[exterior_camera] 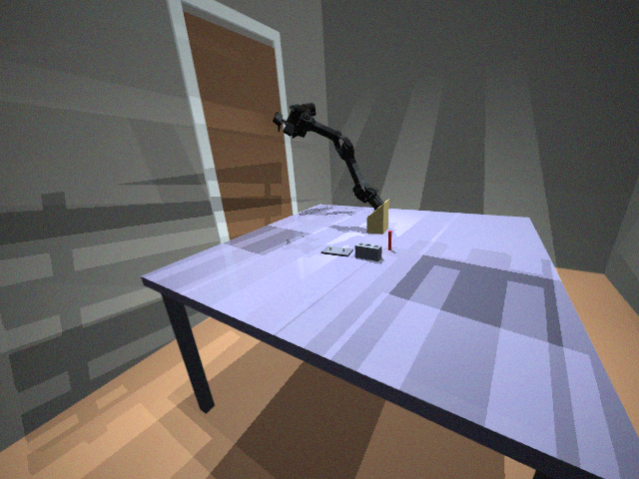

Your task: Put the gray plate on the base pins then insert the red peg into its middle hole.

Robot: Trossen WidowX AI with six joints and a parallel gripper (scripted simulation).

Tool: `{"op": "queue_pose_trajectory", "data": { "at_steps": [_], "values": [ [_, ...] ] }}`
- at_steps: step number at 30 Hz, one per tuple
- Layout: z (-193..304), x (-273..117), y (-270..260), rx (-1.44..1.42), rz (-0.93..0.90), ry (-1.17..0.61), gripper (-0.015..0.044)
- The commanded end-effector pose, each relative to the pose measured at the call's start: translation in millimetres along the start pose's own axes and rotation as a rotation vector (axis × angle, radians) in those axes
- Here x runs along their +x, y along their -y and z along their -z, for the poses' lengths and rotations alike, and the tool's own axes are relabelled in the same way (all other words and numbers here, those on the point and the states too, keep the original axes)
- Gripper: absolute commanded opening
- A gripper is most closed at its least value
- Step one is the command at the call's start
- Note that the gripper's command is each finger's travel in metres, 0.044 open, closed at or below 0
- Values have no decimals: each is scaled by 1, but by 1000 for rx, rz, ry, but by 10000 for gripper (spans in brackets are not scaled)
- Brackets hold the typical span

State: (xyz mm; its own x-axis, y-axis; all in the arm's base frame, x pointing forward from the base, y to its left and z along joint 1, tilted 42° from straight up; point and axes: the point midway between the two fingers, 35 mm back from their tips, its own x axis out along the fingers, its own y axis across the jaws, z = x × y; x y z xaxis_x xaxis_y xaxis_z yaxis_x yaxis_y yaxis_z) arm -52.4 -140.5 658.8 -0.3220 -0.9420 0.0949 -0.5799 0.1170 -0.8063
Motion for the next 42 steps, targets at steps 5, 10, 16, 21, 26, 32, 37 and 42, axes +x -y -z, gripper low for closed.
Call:
{"op": "queue_pose_trajectory", "data": {
  "at_steps": [5, 10, 16, 21, 26, 32, 37, 42],
  "values": [
    [-18, -2, 27, -162, 88, -24, 440],
    [-86, -15, 77, -667, 210, -26, 440],
    [-134, -35, 116, -935, 377, -99, 440],
    [-200, -62, 141, -1326, 511, -147, 440],
    [-266, -97, 158, -1596, 683, -231, 440],
    [-323, -130, 161, -1895, 822, -327, 440],
    [-375, -170, 162, -2017, 984, -432, 440],
    [-430, -209, 146, -2322, 1147, -604, 440]
  ]
}}
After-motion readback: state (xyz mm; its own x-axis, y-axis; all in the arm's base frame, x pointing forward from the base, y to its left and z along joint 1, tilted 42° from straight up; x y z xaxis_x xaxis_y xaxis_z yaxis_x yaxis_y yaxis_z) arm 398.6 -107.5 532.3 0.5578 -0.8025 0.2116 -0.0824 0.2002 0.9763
